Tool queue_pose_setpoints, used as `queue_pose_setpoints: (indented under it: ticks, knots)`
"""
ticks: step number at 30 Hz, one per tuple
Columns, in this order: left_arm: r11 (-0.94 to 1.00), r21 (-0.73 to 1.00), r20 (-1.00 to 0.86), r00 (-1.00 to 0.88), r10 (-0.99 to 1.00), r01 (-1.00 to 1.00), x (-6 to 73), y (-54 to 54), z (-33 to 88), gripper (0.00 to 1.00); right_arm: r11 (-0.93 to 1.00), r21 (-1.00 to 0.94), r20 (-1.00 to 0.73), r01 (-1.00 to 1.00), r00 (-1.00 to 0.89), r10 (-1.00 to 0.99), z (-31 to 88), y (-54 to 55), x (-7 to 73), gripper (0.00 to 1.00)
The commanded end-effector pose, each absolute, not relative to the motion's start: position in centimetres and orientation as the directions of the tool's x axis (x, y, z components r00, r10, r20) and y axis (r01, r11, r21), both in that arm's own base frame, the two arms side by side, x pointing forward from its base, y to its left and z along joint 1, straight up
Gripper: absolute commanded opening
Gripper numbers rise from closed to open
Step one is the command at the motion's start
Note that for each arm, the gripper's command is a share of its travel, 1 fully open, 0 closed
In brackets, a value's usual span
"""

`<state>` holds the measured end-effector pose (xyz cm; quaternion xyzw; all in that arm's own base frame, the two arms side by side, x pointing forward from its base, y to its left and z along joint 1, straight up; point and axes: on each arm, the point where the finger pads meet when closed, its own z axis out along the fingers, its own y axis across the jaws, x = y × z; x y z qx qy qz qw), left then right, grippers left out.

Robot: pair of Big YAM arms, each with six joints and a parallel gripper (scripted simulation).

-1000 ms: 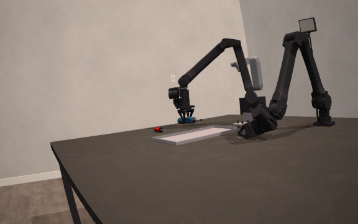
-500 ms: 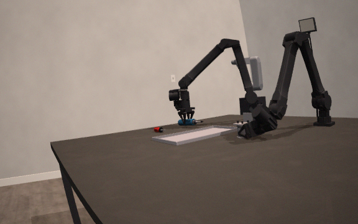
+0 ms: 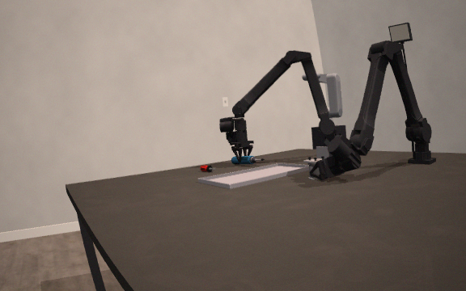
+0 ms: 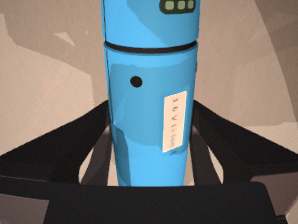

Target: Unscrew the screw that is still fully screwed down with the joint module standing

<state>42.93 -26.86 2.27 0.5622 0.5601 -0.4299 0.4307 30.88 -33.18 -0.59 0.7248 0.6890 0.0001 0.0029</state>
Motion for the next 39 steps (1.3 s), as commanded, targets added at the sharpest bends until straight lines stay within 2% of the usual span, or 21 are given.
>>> queue_pose_setpoints:
  ticks: [1,39]
  knots:
    - [-0.001,0.026,-0.967,0.026,0.252,1.0,43.73,-27.1,3.0,0.59,-0.048,0.021,-0.021,0.999,0.049,0.999,-0.31,-33.07,31.83,0.42]
    - [-0.001,0.026,-0.967,0.026,0.252,1.0,43.73,-27.1,3.0,0.59,-0.042,-0.001,-0.001,0.999,0.042,0.999,-1.31,-32.45,31.3,0.42]
